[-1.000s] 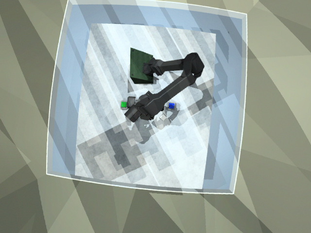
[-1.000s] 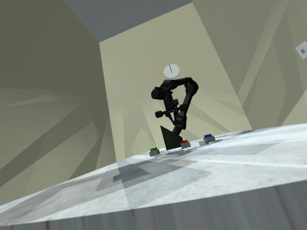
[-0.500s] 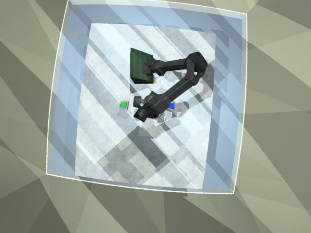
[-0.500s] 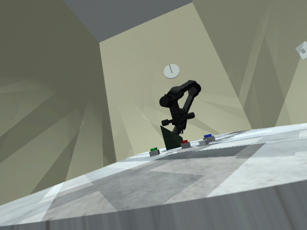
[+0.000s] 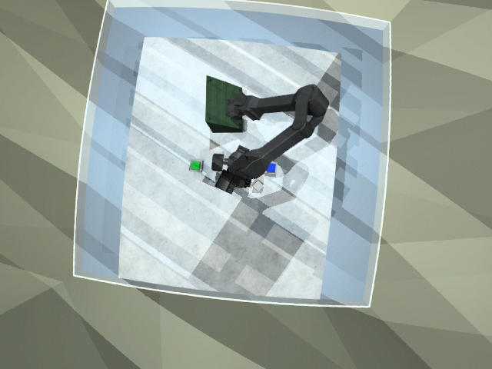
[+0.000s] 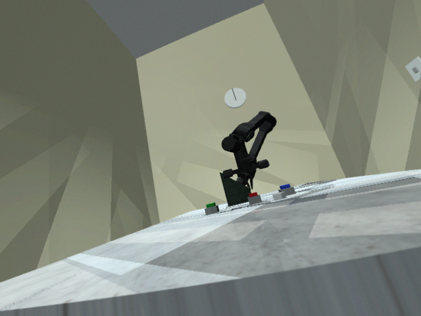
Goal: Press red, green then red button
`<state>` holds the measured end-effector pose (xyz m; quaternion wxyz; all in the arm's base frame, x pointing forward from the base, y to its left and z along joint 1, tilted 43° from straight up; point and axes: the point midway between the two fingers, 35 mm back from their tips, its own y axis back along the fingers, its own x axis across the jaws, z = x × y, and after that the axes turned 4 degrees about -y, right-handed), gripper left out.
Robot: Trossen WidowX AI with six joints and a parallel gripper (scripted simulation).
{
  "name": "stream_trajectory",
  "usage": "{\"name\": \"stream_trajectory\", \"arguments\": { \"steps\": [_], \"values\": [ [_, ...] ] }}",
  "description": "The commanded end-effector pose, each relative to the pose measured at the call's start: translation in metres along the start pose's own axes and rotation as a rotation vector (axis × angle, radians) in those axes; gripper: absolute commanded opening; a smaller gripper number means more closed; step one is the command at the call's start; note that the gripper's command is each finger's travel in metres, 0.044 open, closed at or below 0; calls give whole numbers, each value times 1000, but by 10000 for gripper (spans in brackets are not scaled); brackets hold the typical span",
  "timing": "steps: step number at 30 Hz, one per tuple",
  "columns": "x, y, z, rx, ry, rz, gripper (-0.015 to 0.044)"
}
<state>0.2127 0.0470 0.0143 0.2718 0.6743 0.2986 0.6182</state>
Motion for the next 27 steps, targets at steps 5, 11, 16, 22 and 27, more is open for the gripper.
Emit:
{"name": "stream_trajectory", "arguments": {
  "steps": [5, 11, 16, 22, 27],
  "values": [
    [0, -15, -3, 7, -9, 5, 20],
    [1, -22, -3, 7, -9, 7, 20],
    [1, -22, -3, 7, -9, 7, 20],
    [1, -22, -3, 7, -9, 7, 20],
    [1, -22, -3, 7, -9, 7, 20]
  ]
}}
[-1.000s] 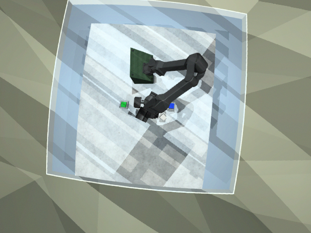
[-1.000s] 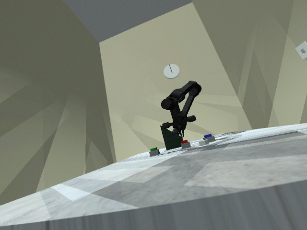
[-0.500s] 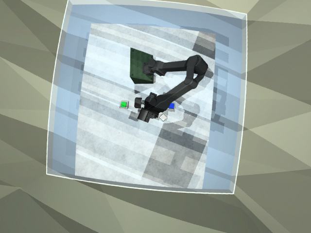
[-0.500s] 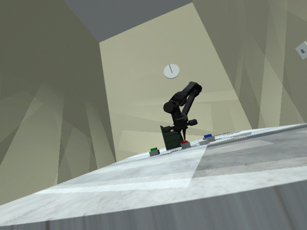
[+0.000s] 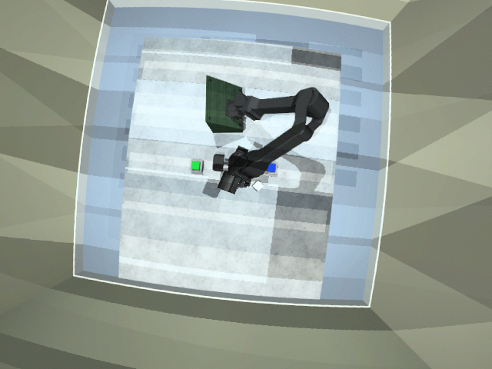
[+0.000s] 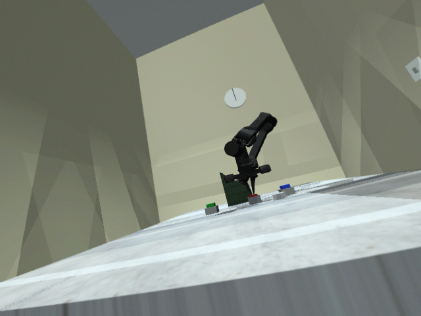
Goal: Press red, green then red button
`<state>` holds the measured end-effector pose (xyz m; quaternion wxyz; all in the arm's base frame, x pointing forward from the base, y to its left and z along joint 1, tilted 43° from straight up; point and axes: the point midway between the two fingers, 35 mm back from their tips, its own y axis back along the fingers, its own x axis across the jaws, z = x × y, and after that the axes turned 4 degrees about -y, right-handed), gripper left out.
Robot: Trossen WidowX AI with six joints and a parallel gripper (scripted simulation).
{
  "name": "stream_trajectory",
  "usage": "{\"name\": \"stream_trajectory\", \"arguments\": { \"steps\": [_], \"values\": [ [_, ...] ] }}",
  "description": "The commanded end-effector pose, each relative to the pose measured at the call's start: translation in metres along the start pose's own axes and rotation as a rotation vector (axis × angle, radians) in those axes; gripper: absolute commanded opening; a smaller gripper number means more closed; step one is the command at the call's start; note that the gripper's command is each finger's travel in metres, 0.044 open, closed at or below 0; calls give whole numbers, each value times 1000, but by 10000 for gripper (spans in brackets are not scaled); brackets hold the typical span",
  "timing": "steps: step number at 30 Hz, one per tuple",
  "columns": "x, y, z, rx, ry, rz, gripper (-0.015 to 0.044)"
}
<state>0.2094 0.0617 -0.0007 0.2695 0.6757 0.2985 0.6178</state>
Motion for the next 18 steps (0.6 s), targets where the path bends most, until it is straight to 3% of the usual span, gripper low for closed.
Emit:
{"name": "stream_trajectory", "arguments": {
  "steps": [1, 11, 14, 18],
  "values": [
    [0, -1, -1, 3, -8, 3, 20],
    [0, 33, -1, 3, -9, 1, 20],
    [18, 42, 10, 2, -6, -4, 99],
    [82, 67, 27, -1, 2, -7, 204]
  ]
}}
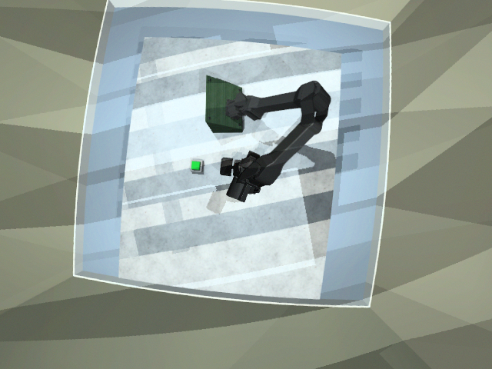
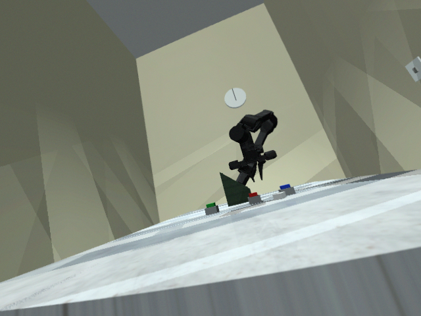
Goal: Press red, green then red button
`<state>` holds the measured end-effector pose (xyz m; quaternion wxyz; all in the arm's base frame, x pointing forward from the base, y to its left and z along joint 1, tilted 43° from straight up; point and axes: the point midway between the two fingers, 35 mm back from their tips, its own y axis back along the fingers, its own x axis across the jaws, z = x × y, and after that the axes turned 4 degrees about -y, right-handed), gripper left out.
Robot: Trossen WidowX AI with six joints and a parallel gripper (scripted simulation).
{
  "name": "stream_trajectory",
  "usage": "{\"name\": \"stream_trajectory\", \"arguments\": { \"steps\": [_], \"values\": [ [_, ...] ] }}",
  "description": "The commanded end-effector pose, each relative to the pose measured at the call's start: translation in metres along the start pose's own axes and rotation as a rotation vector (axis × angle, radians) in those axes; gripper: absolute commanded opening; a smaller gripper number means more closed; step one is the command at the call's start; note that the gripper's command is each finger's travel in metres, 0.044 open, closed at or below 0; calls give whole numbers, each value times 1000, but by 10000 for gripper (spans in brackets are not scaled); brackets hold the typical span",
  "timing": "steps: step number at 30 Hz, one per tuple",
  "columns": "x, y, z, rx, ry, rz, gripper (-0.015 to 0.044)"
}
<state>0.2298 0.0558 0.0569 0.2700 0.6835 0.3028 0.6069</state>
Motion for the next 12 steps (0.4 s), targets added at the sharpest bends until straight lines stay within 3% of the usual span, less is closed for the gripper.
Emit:
{"name": "stream_trajectory", "arguments": {
  "steps": [1, 7, 12],
  "values": [
    [63, 27, 12, -17, 27, 2, 230],
    [121, 49, 4, -13, 16, 14, 387],
    [121, 49, 4, -13, 16, 14, 400]
  ]
}}
